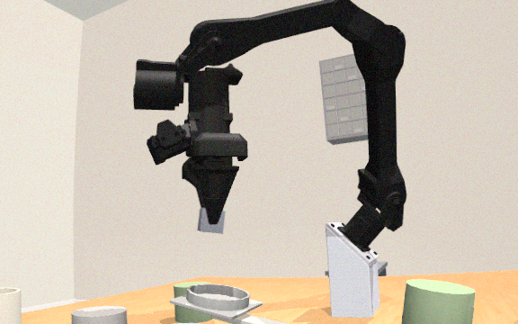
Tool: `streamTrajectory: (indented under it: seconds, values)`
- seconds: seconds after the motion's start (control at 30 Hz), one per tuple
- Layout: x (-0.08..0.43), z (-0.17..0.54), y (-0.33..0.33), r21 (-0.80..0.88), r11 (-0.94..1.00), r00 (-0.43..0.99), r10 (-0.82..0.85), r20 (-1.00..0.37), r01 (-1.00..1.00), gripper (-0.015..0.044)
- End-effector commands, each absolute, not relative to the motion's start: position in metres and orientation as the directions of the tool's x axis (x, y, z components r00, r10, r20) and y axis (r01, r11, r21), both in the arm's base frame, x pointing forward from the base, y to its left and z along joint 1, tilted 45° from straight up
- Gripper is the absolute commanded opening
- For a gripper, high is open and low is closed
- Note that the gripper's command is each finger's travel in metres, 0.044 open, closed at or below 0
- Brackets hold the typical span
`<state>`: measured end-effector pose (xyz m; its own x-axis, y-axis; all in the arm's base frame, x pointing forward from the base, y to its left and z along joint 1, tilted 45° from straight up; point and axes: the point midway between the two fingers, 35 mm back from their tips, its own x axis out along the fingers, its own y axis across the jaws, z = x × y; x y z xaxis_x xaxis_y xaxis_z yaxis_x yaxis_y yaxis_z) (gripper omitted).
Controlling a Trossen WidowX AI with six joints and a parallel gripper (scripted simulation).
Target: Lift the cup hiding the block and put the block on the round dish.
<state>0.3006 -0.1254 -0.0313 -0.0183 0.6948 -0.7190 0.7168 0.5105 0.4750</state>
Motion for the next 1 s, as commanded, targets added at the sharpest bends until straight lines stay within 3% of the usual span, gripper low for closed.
streamTrajectory:
  seconds: [0.0,0.37,0.97]
  values:
    - [0.29,-0.063,-0.135,0.469,0.513,-0.026,0.693,-0.72,0.719,0.0]
    - [0.237,-0.179,-0.147,0.467,0.515,-0.026,0.691,-0.723,0.718,0.0]
    - [0.235,-0.211,-0.117,0.469,0.514,-0.025,0.692,-0.721,0.718,0.0]
